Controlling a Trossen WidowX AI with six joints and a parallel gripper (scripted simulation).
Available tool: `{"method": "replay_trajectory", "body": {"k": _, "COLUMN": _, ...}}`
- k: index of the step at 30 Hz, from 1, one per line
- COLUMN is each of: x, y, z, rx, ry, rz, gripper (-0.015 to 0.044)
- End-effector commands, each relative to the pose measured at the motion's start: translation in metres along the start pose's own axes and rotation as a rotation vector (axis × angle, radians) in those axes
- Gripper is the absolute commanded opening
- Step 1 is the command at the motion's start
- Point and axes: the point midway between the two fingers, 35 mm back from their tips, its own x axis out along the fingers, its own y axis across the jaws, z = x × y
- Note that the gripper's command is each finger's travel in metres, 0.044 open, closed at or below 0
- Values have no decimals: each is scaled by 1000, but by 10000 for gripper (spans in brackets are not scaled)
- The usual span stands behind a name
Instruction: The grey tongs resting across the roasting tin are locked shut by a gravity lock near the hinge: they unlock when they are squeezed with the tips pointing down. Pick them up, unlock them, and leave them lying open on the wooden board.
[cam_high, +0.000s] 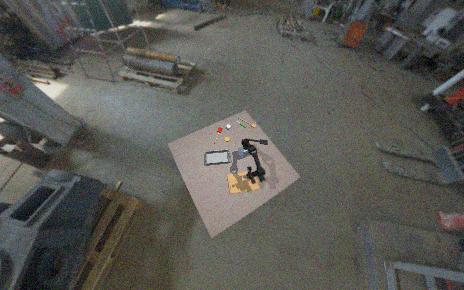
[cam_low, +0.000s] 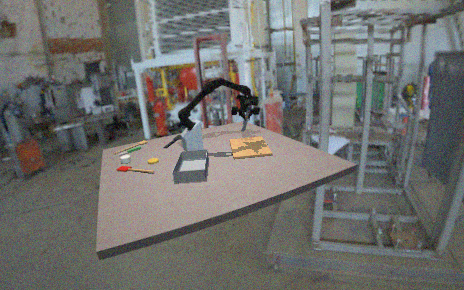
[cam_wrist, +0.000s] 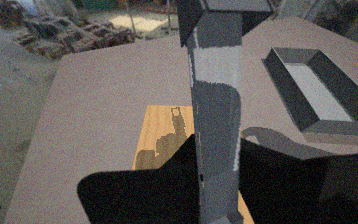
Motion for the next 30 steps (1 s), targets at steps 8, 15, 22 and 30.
{"method": "replay_trajectory", "body": {"k": 8, "x": 0, "y": 0, "z": 2, "rx": 2, "ry": -12, "rz": 2, "gripper": -150}}
{"method": "replay_trajectory", "body": {"k": 15, "x": 0, "y": 0, "z": 2, "rx": 2, "ry": -12, "rz": 2, "gripper": -150}}
{"method": "replay_trajectory", "body": {"k": 22, "x": 0, "y": 0, "z": 2, "rx": 2, "ry": -12, "rz": 2, "gripper": -150}}
{"method": "replay_trajectory", "body": {"k": 30, "x": 9, "y": -3, "z": 0, "rx": 14, "ry": 117, "rz": -21, "gripper": -150}}
